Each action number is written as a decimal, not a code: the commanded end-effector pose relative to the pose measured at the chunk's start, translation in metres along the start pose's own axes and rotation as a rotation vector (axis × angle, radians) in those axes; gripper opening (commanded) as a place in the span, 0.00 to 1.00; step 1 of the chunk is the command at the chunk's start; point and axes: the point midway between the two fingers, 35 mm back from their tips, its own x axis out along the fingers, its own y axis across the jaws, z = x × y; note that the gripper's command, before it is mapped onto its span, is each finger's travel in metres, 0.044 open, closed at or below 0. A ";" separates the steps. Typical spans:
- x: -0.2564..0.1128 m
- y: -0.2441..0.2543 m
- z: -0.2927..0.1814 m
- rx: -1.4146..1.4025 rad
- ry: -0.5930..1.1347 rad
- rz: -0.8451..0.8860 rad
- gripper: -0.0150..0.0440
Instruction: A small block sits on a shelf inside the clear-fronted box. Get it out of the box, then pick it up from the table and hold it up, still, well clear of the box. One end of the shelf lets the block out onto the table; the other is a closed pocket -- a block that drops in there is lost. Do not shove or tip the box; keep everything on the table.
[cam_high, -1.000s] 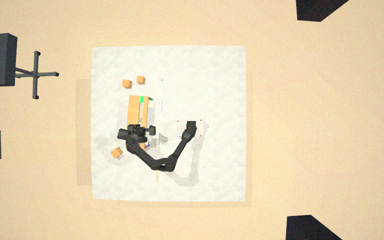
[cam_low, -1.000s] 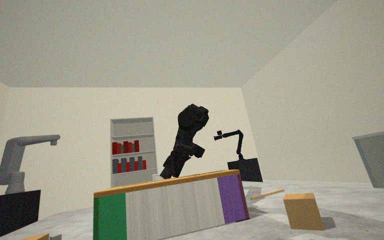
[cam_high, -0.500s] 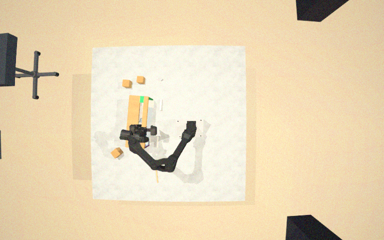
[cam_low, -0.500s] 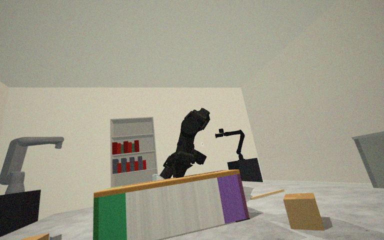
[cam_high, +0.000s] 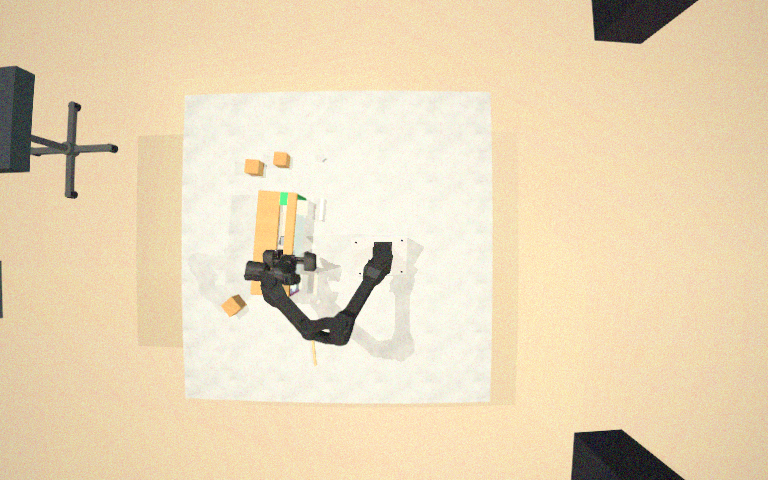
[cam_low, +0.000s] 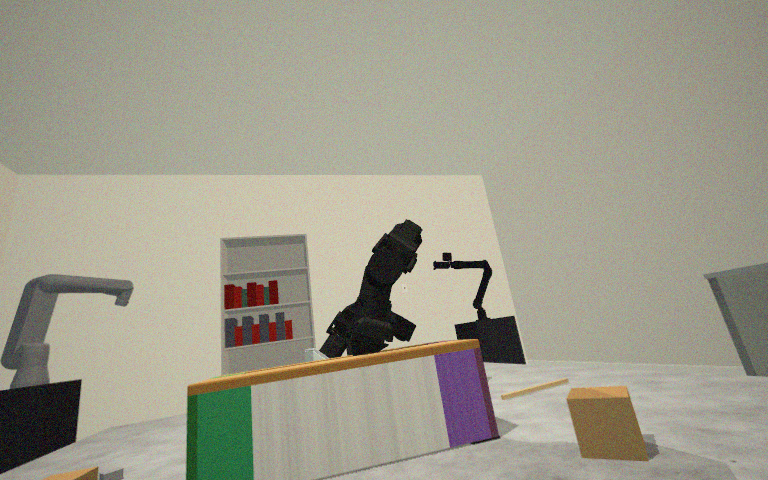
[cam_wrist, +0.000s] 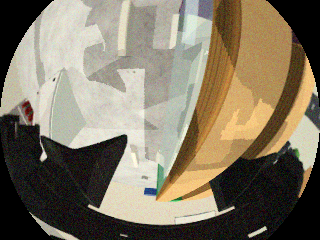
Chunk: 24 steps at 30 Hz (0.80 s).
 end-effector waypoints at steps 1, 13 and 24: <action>-0.001 0.000 -0.001 0.001 0.000 -0.001 0.93; 0.010 0.000 -0.029 0.001 0.002 -0.001 0.93; 0.019 0.000 -0.053 0.001 0.003 -0.001 0.93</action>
